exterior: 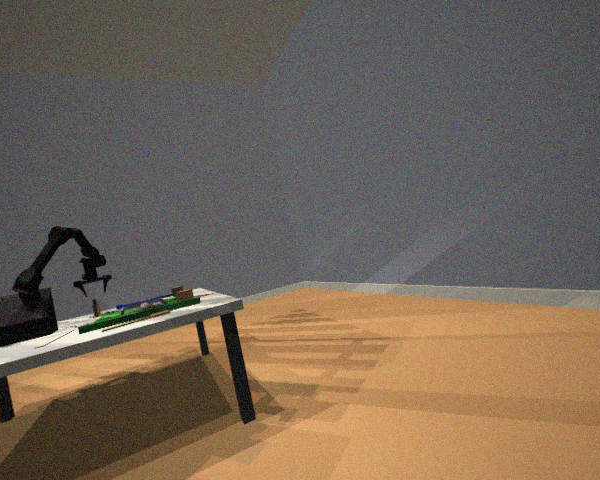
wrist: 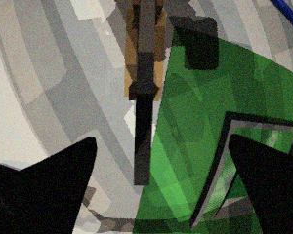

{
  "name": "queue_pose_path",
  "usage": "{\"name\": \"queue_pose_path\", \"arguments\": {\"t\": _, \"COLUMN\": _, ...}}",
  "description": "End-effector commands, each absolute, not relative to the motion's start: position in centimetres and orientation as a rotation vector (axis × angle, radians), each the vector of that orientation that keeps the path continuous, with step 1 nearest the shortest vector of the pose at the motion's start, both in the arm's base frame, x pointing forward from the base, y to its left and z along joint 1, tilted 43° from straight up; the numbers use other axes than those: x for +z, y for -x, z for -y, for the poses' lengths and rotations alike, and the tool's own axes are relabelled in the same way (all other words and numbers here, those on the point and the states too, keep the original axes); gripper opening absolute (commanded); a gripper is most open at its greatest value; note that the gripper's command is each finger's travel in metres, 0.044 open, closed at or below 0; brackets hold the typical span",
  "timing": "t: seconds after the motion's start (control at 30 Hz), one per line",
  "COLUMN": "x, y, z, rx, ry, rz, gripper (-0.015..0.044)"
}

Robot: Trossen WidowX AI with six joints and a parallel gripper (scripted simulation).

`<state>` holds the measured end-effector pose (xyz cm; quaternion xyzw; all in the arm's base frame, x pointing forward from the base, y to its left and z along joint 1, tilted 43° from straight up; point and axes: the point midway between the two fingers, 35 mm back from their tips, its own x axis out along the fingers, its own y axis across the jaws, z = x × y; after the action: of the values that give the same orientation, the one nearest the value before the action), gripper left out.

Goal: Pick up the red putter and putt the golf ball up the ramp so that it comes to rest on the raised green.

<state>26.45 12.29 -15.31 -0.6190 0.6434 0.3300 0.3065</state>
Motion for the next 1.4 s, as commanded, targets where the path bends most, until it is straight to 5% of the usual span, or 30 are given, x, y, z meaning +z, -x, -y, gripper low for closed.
{"name": "queue_pose_path", "arguments": {"t": 0.0, "x": -14.5, "y": -25.5, "z": -10.9, "rx": 0.795, "ry": 1.613, "rz": -1.779, "gripper": 0.044}}
{"name": "queue_pose_path", "arguments": {"t": 1.27, "x": -19.9, "y": -24.5, "z": -6.5, "rx": 0.792, "ry": 1.616, "rz": -1.781, "gripper": 0.044}}
{"name": "queue_pose_path", "arguments": {"t": 1.37, "x": -19.6, "y": -24.5, "z": -6.8, "rx": 0.792, "ry": 1.61, "rz": -1.784, "gripper": 0.0361}}
